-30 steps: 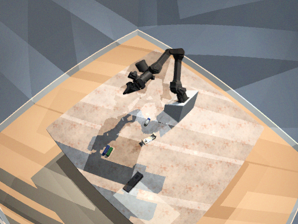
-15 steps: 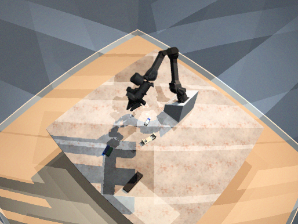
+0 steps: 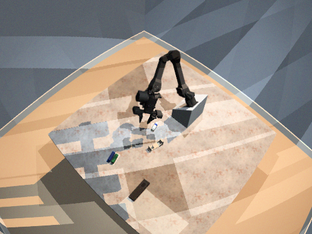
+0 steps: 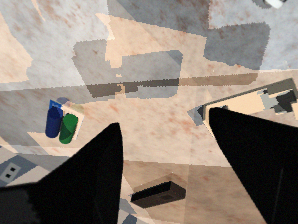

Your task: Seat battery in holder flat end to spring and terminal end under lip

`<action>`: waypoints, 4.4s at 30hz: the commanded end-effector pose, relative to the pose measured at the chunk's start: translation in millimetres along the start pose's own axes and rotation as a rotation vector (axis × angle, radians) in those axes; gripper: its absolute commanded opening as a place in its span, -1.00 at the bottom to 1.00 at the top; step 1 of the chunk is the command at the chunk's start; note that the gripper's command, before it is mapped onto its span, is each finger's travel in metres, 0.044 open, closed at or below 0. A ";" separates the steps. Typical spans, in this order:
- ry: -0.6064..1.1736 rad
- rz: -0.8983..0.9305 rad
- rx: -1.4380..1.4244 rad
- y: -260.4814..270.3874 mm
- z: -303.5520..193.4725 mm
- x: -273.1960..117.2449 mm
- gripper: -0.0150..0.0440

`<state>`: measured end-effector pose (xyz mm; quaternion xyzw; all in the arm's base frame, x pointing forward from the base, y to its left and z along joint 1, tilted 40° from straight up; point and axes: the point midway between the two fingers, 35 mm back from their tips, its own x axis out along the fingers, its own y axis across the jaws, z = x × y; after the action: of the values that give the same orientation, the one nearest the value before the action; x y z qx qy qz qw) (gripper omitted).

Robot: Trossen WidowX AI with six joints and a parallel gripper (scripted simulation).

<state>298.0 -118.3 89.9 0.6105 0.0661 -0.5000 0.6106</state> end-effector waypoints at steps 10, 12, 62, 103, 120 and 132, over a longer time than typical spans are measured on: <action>-0.445 -0.233 0.634 -92.2 51.3 30.5 0.31; -0.445 -0.233 0.634 -92.2 51.3 30.5 0.31; -0.447 -0.232 0.633 -109.6 68.1 74.4 -0.14; -0.224 -0.447 -0.523 -77.3 -9.5 46.2 -0.24; 0.021 -0.546 -1.528 -76.8 -67.7 55.1 -0.24; 0.156 -0.563 -1.987 -80.3 -94.5 57.8 -0.24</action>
<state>316.8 -54.9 -27.8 -0.1529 0.6197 -0.3240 0.6983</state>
